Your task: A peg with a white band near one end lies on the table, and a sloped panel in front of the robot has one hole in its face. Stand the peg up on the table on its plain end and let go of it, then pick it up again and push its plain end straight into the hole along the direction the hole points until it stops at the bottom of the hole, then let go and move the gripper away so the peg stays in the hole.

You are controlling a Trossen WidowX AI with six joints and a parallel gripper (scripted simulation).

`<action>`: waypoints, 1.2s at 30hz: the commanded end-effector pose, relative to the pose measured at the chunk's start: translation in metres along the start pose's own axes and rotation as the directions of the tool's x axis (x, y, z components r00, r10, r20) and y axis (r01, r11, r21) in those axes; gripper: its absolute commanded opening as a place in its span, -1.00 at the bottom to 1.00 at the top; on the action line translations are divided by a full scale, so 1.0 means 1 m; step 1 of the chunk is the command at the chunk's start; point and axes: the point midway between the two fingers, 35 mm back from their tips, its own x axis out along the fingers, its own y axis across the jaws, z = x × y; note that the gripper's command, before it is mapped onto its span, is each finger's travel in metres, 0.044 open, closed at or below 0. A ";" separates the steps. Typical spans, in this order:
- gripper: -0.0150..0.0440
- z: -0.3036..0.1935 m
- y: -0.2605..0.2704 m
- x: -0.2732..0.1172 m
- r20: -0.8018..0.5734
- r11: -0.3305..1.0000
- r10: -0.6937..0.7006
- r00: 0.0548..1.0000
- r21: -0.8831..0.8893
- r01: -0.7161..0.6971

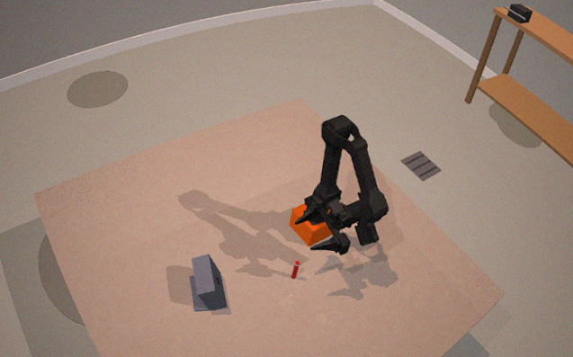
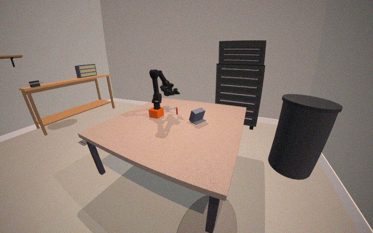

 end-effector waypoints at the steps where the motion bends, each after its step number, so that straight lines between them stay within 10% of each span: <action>1: 1.00 0.009 -0.005 -0.001 -0.003 1.000 -0.003 1.000 -0.016 0.003; 21: 1.00 -0.037 -0.043 0.017 -0.439 0.931 -0.365 0.821 -0.181 0.317; 36: 1.00 -0.068 -0.038 0.018 -0.798 0.934 -0.337 0.500 -0.215 0.285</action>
